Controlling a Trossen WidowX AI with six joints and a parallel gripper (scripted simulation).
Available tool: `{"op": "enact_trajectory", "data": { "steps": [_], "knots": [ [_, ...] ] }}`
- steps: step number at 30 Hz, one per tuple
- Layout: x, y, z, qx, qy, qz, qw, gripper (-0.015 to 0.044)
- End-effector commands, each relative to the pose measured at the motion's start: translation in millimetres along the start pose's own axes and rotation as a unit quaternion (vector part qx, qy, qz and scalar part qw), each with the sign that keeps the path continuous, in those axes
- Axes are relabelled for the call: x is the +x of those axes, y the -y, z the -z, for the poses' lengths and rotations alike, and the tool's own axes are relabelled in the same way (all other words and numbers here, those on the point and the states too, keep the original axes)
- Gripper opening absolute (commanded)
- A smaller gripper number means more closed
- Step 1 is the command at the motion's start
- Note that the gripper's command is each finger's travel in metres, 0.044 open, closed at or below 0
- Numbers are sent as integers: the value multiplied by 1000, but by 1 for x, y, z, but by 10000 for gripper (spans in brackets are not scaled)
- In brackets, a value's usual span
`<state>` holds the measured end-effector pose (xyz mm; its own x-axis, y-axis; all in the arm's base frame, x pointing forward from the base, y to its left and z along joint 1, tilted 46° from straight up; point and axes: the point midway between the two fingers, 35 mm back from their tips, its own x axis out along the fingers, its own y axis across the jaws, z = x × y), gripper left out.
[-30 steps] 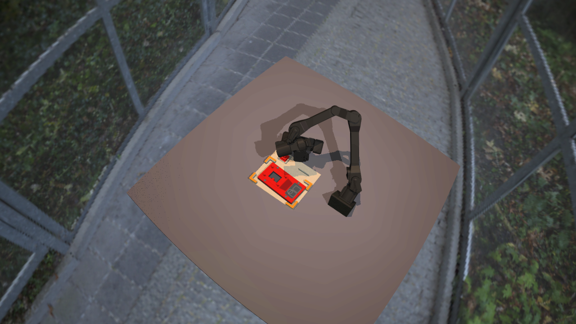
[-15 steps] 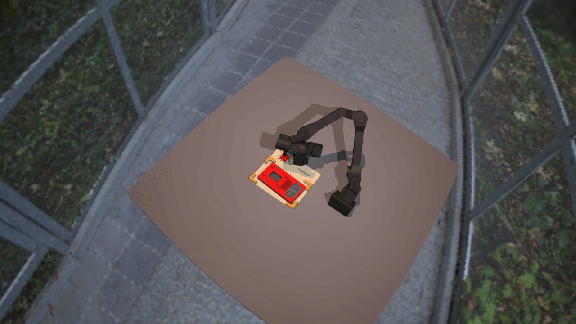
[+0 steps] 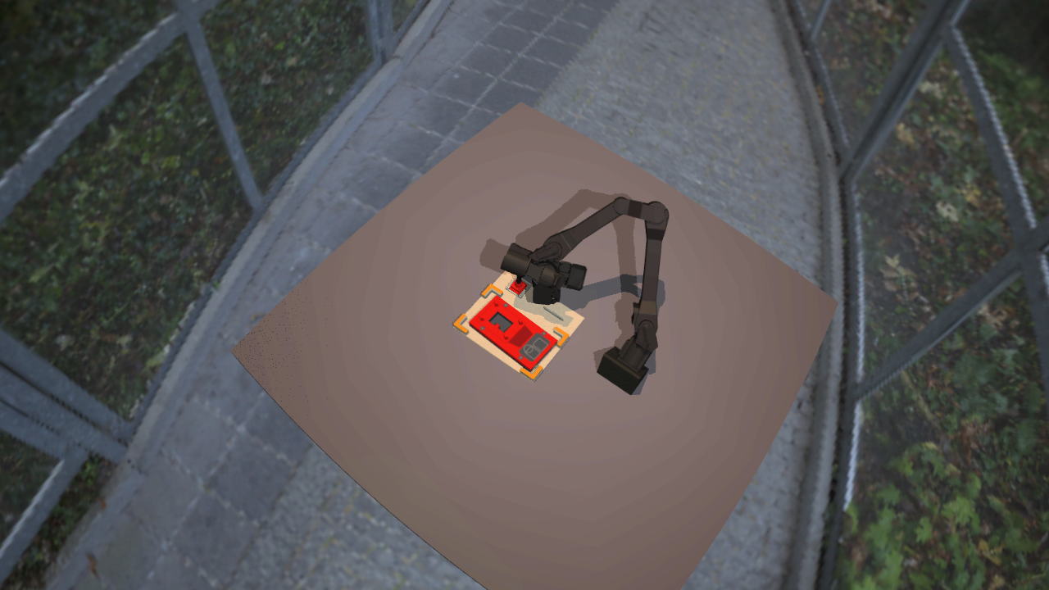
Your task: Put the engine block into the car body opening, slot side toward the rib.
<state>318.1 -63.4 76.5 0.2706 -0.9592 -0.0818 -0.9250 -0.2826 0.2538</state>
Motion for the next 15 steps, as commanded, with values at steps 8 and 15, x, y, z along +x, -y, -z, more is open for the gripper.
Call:
{"op": "enact_trajectory", "data": {
  "steps": [8, 15],
  "knots": [
    [13, -2, -3, -4, -4, 1, 1000, 0],
    [15, -2, -4, -4, -4, 1, 1000, 0]
  ]
}}
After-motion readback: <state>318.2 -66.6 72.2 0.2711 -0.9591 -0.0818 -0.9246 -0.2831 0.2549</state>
